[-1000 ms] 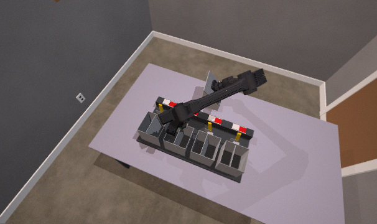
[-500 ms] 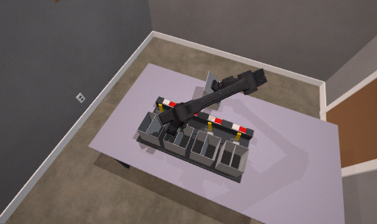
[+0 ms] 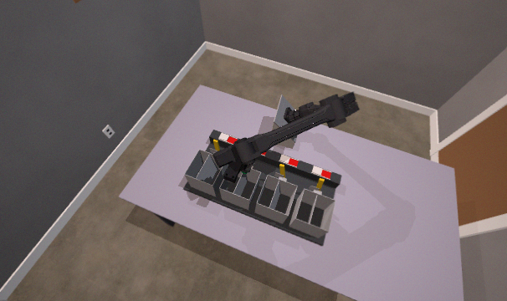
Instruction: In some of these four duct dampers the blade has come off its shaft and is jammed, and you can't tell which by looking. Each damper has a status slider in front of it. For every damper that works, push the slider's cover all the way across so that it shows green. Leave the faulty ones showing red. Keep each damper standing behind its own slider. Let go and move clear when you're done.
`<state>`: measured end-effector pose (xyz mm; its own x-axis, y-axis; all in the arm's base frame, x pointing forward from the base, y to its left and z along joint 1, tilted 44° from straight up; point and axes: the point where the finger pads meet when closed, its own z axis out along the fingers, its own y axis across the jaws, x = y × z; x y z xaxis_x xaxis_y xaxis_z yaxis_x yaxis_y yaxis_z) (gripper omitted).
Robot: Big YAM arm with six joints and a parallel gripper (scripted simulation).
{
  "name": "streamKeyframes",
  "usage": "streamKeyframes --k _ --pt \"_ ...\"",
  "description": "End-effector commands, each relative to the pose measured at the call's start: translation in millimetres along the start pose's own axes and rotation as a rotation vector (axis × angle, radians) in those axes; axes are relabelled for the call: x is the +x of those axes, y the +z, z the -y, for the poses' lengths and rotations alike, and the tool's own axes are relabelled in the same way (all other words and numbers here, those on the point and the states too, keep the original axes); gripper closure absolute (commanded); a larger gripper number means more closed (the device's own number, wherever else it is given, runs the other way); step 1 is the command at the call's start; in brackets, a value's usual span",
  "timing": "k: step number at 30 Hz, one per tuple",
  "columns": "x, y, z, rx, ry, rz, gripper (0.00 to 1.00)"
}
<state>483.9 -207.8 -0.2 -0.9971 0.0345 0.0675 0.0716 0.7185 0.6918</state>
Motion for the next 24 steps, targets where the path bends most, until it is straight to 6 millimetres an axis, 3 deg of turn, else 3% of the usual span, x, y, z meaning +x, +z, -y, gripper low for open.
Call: streamKeyframes --k 1,11,12,15,24 --pt "-5 3 -2 0.005 0.003 -0.003 0.64" --pt "-1 3 -1 0.002 0.009 -0.002 0.64" --pt "6 -15 4 0.012 -0.009 0.037 0.64" --pt "43 -6 8 -0.021 -0.010 0.037 0.64" --pt "126 12 19 -0.087 -0.010 0.030 0.64"
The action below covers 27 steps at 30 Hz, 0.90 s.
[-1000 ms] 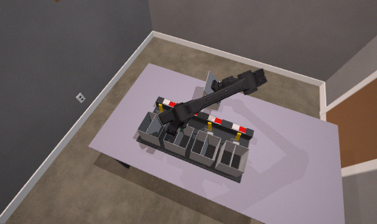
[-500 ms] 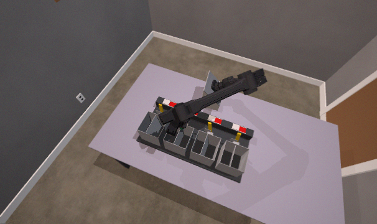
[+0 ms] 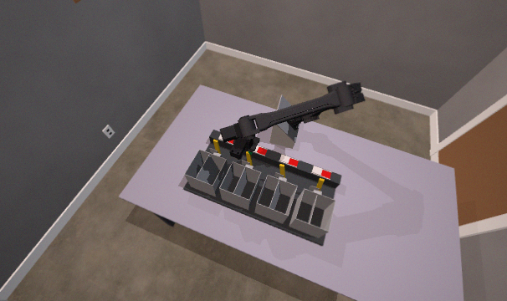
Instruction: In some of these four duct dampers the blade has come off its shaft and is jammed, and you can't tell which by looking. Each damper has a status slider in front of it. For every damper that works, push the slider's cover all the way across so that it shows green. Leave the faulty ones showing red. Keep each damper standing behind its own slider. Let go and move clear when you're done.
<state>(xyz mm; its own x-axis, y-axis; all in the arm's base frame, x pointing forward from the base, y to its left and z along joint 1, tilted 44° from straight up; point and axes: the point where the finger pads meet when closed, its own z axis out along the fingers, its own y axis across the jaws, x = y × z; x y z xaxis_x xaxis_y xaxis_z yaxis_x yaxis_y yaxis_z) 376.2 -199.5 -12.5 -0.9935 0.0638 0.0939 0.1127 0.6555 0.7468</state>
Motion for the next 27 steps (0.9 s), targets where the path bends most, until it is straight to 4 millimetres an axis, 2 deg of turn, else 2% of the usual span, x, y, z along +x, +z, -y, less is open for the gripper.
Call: streamKeyframes --k 1,4,5,7,10,12,14,21,27 --pt "23 4 14 -0.029 -0.029 0.004 0.64" --pt "24 5 15 -0.034 -0.026 0.002 0.64" --pt "-3 -13 1 0.020 -0.096 0.023 0.64" --pt "-3 -14 0 0.022 -0.097 0.025 0.64" --pt "-1 -2 8 0.001 -0.078 0.006 0.64" --pt "11 8 7 -0.020 -0.059 -0.011 0.64" --pt "16 2 13 -0.023 -0.043 0.006 0.64" --pt "14 3 9 -0.018 -0.052 0.003 0.64" --pt "16 14 6 -0.022 -0.052 -0.013 0.64"
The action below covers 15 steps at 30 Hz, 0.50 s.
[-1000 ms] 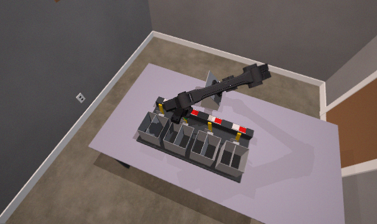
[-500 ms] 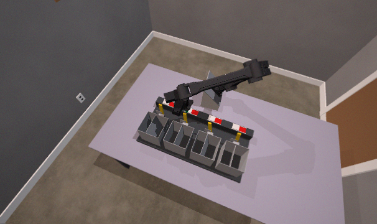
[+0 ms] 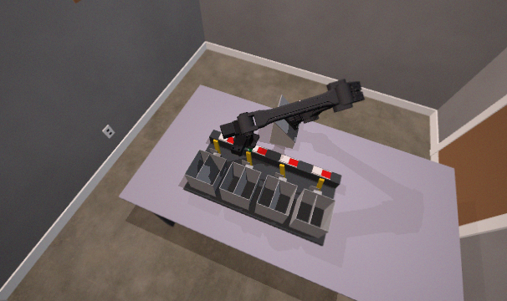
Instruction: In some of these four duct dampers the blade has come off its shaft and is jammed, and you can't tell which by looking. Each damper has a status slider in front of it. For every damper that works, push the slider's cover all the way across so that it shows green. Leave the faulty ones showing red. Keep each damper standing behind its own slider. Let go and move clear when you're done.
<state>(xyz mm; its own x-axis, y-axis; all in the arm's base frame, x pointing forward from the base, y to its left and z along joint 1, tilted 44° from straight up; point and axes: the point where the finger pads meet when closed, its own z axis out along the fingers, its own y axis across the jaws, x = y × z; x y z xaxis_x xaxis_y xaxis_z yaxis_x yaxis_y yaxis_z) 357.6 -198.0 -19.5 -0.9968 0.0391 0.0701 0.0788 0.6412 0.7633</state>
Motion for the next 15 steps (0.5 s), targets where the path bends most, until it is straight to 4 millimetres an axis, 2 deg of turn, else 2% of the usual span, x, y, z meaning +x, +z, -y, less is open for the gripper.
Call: streamKeyframes --k 1,15 --pt "-3 9 -1 0.000 -0.015 -0.011 0.64" --pt "-2 28 1 -0.005 0.002 -0.013 0.64"
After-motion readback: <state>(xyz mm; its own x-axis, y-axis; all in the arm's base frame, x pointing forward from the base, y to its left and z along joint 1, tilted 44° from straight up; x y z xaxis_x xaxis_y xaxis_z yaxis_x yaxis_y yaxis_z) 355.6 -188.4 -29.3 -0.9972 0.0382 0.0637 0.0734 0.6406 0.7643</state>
